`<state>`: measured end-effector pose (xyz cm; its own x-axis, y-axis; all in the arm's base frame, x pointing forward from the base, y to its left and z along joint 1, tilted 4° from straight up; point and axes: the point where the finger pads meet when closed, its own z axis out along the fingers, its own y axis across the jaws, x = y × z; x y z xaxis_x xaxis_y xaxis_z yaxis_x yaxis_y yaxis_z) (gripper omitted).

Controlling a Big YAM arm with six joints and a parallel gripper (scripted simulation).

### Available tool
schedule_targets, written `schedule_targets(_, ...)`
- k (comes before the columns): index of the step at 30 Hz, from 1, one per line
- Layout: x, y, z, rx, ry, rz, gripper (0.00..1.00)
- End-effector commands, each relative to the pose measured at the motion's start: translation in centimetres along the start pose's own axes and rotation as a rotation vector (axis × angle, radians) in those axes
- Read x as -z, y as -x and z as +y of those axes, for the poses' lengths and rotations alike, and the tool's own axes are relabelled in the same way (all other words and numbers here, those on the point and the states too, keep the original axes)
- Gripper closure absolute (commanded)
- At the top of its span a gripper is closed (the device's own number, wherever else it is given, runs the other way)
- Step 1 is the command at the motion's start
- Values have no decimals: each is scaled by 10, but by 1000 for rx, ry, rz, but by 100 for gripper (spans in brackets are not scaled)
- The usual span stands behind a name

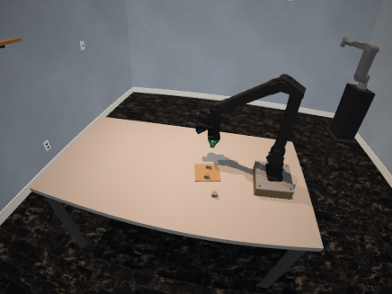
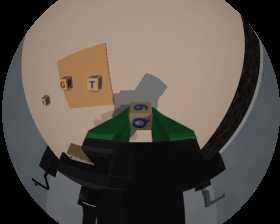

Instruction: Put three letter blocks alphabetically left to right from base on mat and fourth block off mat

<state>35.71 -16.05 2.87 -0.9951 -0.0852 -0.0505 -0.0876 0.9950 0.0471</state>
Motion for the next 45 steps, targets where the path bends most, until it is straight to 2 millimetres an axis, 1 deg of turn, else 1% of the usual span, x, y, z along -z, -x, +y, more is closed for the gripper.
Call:
schedule_targets(1,34,18,-11,10,-19,-37,80)
schedule_targets(2,23,15,-11,7,-1,-7,80)
schedule_targets(3,21,10,-8,5,5,3,80)
schedule_targets(4,9,-7,1,-1,26,37,80)
schedule_targets(7,9,-7,1,-1,26,37,80)
schedule_targets(9,18,5,-6,1,11,13,80)
schedule_targets(10,18,5,-6,1,11,12,80)
schedule_targets(11,24,7,-6,2,2,-3,80)
schedule_targets(12,26,7,-6,2,0,-7,80)
schedule_targets(14,25,7,-6,1,1,-4,80)
schedule_targets(16,23,7,-4,-18,4,1,80)
schedule_targets(19,23,9,4,-32,5,1,80)
schedule_targets(21,24,8,9,-75,5,1,80)
schedule_targets(23,24,8,9,-75,5,1,80)
schedule_targets(24,17,5,13,-105,13,19,80)
schedule_targets(25,16,3,16,-139,14,23,80)
schedule_targets(28,22,7,26,-269,6,10,80)
schedule_targets(30,27,16,31,-379,0,-2,80)
schedule_targets(32,21,12,43,-506,3,16,80)
schedule_targets(34,19,15,53,-597,4,21,80)
schedule_targets(37,23,19,69,-721,6,13,80)
schedule_targets(38,28,26,73,-762,9,4,80)
schedule_targets(40,28,26,73,-762,9,4,80)
schedule_targets(41,22,26,79,-861,9,17,80)
schedule_targets(42,20,22,86,-901,9,21,80)
schedule_targets(45,25,26,101,-1035,13,14,80)
